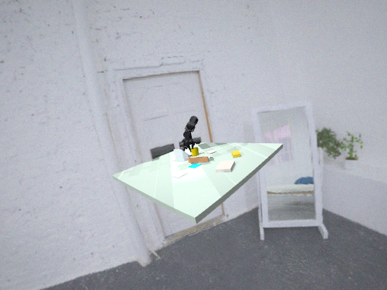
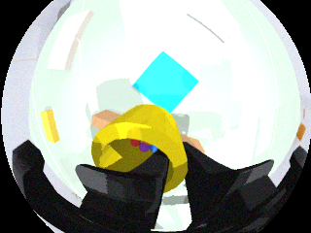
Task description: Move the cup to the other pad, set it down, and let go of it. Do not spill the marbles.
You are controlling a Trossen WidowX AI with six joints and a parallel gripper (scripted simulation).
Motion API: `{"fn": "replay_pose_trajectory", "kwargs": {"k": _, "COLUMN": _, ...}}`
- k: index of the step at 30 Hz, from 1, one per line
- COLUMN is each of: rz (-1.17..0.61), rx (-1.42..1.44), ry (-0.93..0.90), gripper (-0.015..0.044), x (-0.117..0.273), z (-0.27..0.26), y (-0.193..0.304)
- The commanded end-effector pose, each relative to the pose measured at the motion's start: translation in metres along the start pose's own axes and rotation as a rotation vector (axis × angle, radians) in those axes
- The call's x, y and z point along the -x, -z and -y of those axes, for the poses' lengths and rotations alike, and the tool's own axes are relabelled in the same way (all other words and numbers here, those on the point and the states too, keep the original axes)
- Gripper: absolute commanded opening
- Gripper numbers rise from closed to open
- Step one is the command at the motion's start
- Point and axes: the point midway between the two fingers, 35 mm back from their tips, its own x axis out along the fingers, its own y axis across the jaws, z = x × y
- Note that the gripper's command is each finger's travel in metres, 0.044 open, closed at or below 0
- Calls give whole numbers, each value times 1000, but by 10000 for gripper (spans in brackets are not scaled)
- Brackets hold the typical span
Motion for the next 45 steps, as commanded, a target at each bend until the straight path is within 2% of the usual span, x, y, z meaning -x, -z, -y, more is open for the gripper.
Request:
{"fn": "replay_pose_trajectory", "kwargs": {"k": 1, "rz": 1, "rx": 4, "ry": 5, "gripper": 0, "x": 0, "z": 3, "y": -9}}
{"fn": "replay_pose_trajectory", "kwargs": {"k": 25, "rz": 4, "rx": 5, "ry": 6, "gripper": 0, "x": 1, "z": 18, "y": -52}}
{"fn": "replay_pose_trajectory", "kwargs": {"k": 45, "rz": 4, "rx": 5, "ry": 5, "gripper": 0, "x": -23, "z": 17, "y": -53}}
